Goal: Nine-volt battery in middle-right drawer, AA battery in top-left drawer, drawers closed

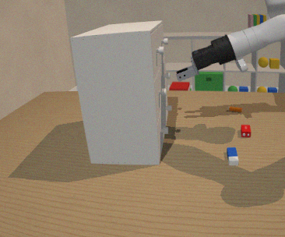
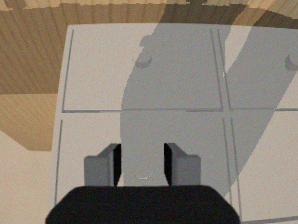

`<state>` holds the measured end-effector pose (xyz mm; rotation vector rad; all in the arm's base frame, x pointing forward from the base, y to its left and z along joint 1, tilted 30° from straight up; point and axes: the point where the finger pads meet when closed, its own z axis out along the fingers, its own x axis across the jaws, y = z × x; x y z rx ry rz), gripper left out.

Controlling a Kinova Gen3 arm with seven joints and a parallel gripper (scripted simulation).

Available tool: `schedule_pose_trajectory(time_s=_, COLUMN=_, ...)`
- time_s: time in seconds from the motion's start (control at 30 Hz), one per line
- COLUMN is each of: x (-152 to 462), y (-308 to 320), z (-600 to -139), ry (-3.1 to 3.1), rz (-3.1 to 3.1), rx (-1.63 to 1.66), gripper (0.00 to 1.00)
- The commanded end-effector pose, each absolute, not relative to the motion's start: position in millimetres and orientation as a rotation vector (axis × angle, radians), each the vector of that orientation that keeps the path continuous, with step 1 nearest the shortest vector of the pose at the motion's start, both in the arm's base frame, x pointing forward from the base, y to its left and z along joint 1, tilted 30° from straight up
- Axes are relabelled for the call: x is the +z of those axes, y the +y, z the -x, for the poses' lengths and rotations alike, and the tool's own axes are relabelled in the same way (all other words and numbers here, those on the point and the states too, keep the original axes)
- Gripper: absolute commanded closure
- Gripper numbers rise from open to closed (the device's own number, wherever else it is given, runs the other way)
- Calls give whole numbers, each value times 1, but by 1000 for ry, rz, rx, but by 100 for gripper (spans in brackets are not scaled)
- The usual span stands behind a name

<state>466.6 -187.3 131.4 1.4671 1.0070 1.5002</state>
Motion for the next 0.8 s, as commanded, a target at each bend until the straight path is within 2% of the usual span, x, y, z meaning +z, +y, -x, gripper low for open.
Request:
schedule_pose_trajectory(time_s=0.0, x=132, y=-188, z=-467, ry=1006, rz=-1466, rx=1500, gripper=33)
schedule_pose_trajectory(time_s=0.77, x=133, y=-188, z=-471, ry=1006, rz=-1466, rx=1500, gripper=33)
